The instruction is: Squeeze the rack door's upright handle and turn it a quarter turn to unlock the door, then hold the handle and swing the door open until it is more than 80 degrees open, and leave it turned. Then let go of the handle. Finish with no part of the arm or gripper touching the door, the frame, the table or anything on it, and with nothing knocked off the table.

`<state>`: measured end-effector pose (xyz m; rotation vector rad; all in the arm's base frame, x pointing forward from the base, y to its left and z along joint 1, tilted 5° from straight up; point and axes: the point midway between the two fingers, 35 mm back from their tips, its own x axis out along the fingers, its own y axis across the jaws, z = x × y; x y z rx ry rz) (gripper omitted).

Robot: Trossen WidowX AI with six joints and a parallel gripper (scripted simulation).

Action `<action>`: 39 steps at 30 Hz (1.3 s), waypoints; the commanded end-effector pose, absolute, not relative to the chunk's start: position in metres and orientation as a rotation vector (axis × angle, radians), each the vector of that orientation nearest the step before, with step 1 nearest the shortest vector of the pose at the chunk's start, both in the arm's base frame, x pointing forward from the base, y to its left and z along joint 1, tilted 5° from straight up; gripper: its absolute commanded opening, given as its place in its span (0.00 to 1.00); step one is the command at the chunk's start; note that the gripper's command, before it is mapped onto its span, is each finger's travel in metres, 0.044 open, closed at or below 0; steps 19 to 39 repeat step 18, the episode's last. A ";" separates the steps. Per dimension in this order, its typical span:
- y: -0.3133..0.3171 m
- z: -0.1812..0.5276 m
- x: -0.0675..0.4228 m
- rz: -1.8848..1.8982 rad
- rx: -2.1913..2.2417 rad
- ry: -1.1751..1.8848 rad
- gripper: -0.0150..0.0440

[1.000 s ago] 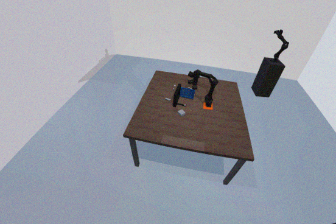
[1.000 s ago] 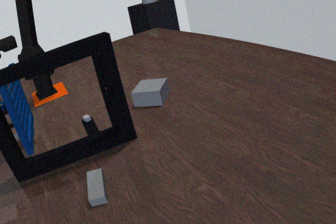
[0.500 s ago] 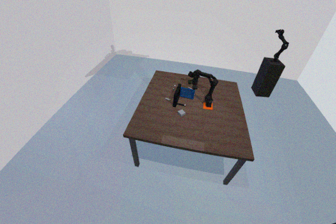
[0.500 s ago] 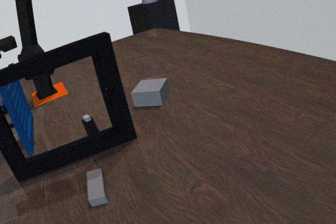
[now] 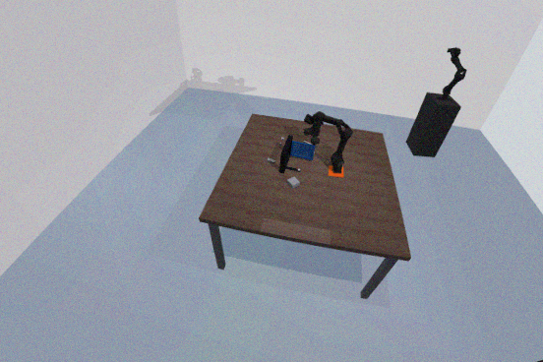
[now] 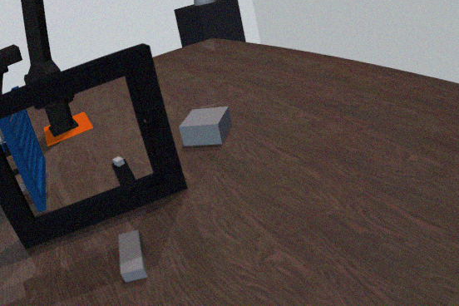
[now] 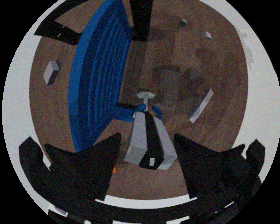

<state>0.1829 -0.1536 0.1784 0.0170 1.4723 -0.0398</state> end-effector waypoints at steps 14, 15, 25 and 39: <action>-0.154 0.202 0.182 -0.047 0.003 1.453 0.76; -0.154 0.203 0.181 -0.048 0.003 1.452 0.76; -0.154 0.207 0.181 -0.050 0.001 1.449 0.76; -0.154 0.207 0.181 -0.050 0.001 1.449 0.76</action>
